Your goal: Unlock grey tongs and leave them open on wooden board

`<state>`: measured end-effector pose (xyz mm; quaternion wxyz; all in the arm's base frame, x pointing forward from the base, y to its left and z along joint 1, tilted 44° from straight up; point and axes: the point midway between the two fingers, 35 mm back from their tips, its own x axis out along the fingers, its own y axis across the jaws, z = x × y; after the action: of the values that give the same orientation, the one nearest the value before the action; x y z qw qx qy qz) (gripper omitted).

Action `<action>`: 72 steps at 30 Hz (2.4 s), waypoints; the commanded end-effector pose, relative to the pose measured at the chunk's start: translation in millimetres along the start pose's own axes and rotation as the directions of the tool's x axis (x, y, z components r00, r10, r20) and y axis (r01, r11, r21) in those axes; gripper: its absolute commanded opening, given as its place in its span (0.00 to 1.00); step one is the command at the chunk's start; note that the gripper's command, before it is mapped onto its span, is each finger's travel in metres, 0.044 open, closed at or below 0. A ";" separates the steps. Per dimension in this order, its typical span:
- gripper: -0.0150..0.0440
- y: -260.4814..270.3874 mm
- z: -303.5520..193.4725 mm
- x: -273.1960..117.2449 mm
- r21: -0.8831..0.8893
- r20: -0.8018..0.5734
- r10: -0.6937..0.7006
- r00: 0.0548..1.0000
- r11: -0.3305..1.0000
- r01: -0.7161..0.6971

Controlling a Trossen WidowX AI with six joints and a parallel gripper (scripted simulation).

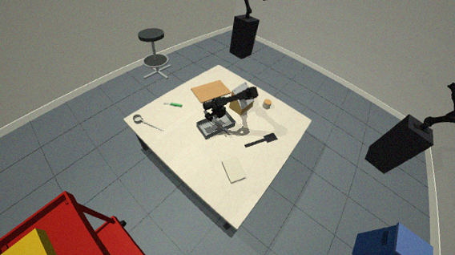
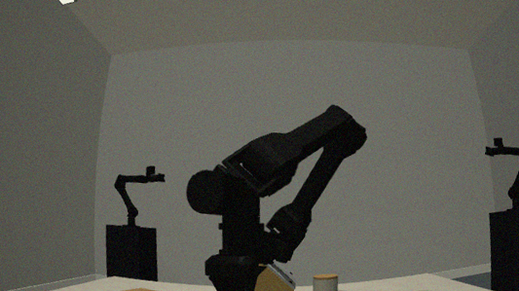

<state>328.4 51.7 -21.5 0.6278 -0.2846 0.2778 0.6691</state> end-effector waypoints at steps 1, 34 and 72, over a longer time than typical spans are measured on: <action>1.00 -1.7 0.8 4.9 -0.003 0.004 -0.003 1.000 1.000 0.003; 1.00 -1.7 1.7 59.4 -0.003 0.007 -0.003 1.000 1.000 0.003; 0.20 -2.4 2.1 64.7 -0.009 0.003 -0.003 1.000 1.000 0.003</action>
<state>326.5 97.9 -67.8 0.6271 -0.2857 0.2745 0.6707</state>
